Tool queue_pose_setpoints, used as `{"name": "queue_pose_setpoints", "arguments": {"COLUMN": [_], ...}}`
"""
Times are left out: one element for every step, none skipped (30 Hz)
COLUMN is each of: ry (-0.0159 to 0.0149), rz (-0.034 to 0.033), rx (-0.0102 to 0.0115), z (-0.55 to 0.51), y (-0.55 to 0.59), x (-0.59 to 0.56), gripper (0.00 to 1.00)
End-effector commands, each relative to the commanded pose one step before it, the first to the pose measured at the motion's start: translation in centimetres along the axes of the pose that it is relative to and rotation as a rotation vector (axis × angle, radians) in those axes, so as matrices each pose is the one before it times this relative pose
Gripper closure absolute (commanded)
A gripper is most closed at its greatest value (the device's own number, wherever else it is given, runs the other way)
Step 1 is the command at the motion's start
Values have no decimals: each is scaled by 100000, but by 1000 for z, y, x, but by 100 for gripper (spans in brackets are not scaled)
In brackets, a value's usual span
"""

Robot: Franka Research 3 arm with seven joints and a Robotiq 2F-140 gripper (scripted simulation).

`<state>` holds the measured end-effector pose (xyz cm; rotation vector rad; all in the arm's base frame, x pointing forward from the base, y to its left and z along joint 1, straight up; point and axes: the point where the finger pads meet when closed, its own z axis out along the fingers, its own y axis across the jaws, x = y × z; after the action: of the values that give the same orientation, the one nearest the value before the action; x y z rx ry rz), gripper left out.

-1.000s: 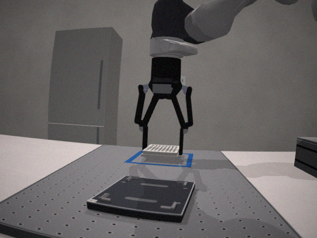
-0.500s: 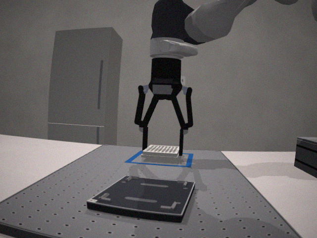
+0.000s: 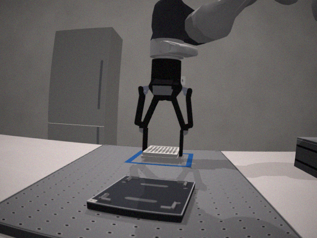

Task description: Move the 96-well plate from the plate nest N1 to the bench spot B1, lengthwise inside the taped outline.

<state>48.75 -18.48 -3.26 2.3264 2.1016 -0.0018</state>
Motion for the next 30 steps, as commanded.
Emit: {"name": "queue_pose_setpoints", "arguments": {"ry": [198, 0, 0, 0, 0, 0, 0, 0, 0, 0, 0, 0, 0, 0, 0, 0, 0, 0, 0, 0, 0, 0, 0, 0, 0, 0, 0, 0, 0, 0], "rz": [136, 0, 0, 0, 0, 0, 0, 0, 0, 0, 0, 0, 0, 0, 0, 0, 0, 0, 0, 0, 0, 0, 0, 0, 0, 0, 0, 0, 0, 0], "rx": [-299, 0, 0, 0, 0, 0, 0, 0, 0, 0, 0, 0, 0, 0, 0, 0, 0, 0, 0, 0, 0, 0, 0, 0, 0, 0, 0, 0, 0, 0], "z": [128, 17, 17, 17, 17, 17, 17, 17, 17, 17, 17, 17, 17, 17, 17, 0, 0, 17, 17, 17, 17, 17, 17, 17, 17, 17, 17, 17, 17, 17], "y": [37, -4, -4, -3, -3, -3, -3, -3, -3, -3, -2, -2, -2, -2, -2, 0, 0, -1, -1, -1, -1, -1, -1, -1, -1, 0, 0, 0, 0, 1], "x": [180, 4, 4, 4, 4, 4, 4, 3, 3, 3, 3, 3, 3, 2, 2, 0, 0, 2, 2, 2, 1, 1, 1, 1, 1, 1, 0, 0, 0, 0], "gripper": [40, 40, 40, 40, 40, 40, 40, 40, 40, 40, 40, 40, 40, 40, 40, 40, 40, 40, 40, 40, 40, 40, 40, 40, 40, 40, 40, 40, 40, 40]}}
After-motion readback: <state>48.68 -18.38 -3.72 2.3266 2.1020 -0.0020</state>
